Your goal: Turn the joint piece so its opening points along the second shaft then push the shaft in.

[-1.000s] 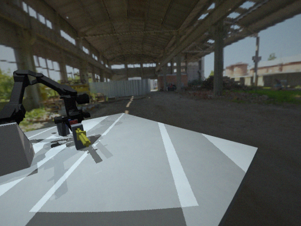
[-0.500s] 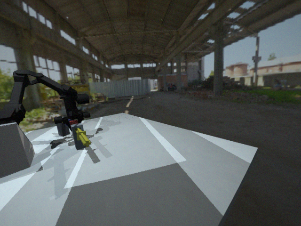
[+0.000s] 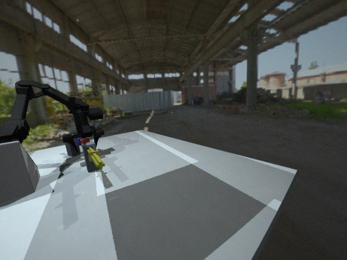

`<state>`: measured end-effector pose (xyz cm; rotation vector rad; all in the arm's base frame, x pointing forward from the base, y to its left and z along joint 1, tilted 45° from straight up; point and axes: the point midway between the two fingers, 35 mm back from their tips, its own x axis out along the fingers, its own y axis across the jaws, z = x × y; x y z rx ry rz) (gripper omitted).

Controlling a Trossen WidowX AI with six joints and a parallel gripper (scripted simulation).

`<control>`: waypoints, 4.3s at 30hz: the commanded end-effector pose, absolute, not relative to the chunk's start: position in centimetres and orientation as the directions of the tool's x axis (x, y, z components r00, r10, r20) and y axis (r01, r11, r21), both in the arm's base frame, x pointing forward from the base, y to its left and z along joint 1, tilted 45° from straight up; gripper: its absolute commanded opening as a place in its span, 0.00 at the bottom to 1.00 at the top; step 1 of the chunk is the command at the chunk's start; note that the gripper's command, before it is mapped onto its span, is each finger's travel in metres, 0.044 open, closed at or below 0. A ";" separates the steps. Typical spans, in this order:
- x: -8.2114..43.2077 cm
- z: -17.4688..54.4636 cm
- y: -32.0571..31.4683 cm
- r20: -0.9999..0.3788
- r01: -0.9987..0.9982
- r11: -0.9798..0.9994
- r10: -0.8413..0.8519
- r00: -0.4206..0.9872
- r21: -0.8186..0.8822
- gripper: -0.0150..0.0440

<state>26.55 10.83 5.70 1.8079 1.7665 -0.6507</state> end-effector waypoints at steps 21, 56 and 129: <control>26.4 8.1 9.0 -0.837 0.999 -0.013 0.546 0.039 0.038 1.00; 26.6 13.4 2.4 -0.770 0.596 0.614 0.638 0.012 0.518 1.00; 26.2 6.5 -3.2 -0.362 0.999 -0.019 0.932 0.033 0.042 1.00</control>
